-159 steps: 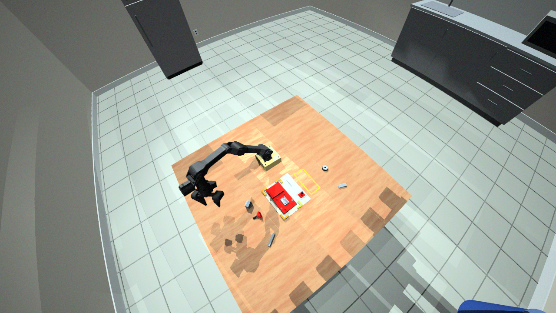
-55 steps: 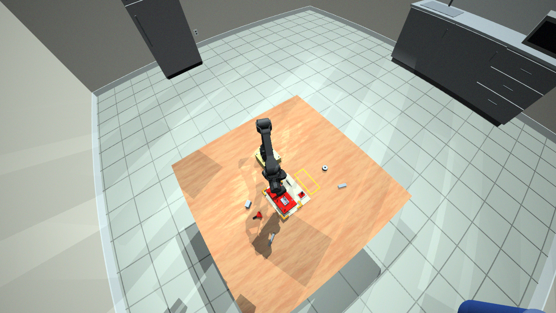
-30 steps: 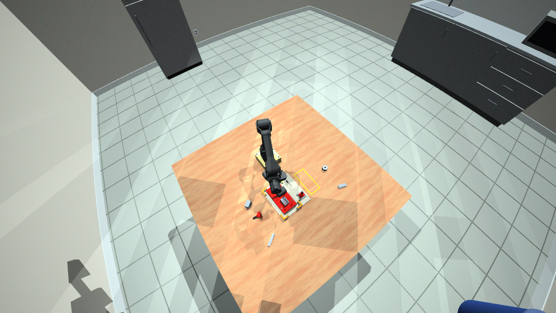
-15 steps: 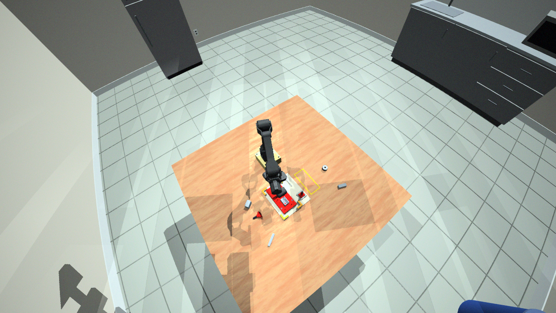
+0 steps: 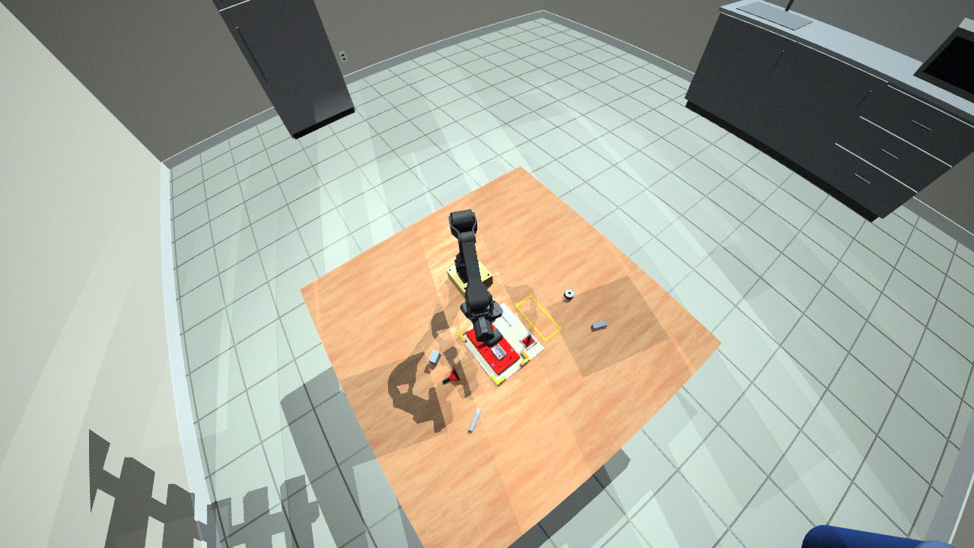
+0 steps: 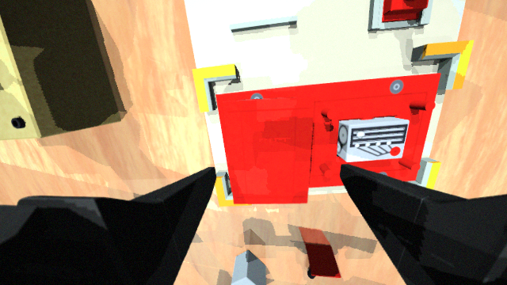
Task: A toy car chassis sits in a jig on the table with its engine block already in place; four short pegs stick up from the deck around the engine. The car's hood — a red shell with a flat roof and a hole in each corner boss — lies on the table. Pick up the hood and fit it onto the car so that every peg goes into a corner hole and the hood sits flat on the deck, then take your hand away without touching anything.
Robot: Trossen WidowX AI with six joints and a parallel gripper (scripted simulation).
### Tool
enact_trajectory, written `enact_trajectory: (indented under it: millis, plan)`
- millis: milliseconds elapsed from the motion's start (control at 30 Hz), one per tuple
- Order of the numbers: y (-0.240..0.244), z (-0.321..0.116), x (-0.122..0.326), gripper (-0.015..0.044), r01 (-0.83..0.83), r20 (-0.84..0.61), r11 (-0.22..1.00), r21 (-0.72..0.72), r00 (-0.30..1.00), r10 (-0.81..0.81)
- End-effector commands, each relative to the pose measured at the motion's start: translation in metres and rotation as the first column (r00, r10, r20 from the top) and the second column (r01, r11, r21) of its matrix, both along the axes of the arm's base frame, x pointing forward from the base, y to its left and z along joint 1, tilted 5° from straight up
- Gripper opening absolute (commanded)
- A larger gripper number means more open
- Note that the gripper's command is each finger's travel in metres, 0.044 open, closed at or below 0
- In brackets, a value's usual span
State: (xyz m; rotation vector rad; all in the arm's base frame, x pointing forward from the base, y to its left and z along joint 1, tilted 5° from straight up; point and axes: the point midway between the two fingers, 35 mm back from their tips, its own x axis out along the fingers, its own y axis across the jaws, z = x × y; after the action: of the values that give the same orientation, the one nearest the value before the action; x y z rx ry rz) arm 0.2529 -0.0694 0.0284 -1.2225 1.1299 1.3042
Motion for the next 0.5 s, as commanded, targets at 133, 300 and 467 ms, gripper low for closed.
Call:
enact_trajectory:
  millis: [133,300,467]
  plan:
    - [0.001,-0.0096,-0.0028,0.044,0.003,-0.016,1.0,0.002,1.0,-0.003]
    - [0.0013,-0.0129,-0.0032,0.044,0.003,-0.016,1.0,0.002,1.0,-0.003]
    - [0.0016,-0.0162,-0.0036,0.044,0.003,-0.016,1.0,0.002,1.0,-0.003]
